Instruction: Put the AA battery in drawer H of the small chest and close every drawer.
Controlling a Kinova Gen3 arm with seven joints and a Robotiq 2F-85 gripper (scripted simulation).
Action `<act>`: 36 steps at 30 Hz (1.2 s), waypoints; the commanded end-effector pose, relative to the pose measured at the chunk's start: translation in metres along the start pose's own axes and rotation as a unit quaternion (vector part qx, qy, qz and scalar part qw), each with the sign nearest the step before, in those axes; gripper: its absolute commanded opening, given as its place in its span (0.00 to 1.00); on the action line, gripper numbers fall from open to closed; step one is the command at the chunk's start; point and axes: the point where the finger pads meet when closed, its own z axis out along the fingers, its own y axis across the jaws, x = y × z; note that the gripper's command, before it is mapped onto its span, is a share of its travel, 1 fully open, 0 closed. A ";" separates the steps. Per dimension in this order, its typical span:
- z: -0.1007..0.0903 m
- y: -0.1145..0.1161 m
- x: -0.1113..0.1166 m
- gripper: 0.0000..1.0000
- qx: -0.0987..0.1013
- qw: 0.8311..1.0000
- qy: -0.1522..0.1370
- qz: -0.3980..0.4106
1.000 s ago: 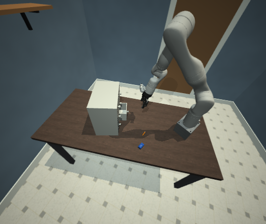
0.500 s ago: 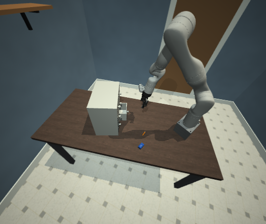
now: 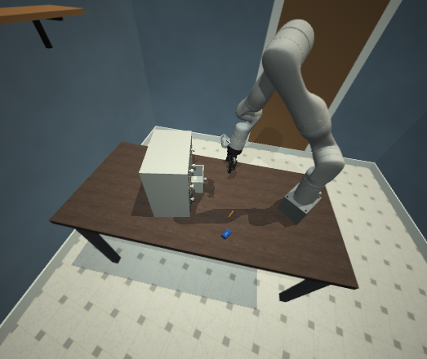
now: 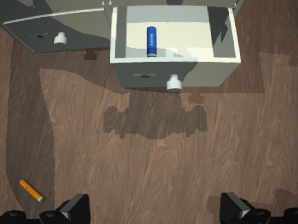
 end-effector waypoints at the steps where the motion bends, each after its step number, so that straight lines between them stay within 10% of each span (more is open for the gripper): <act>1: 0.000 -0.001 0.002 1.00 0.000 1.000 -0.003 -0.003; 36: -0.004 -0.001 0.003 1.00 0.000 0.998 -0.056 -0.003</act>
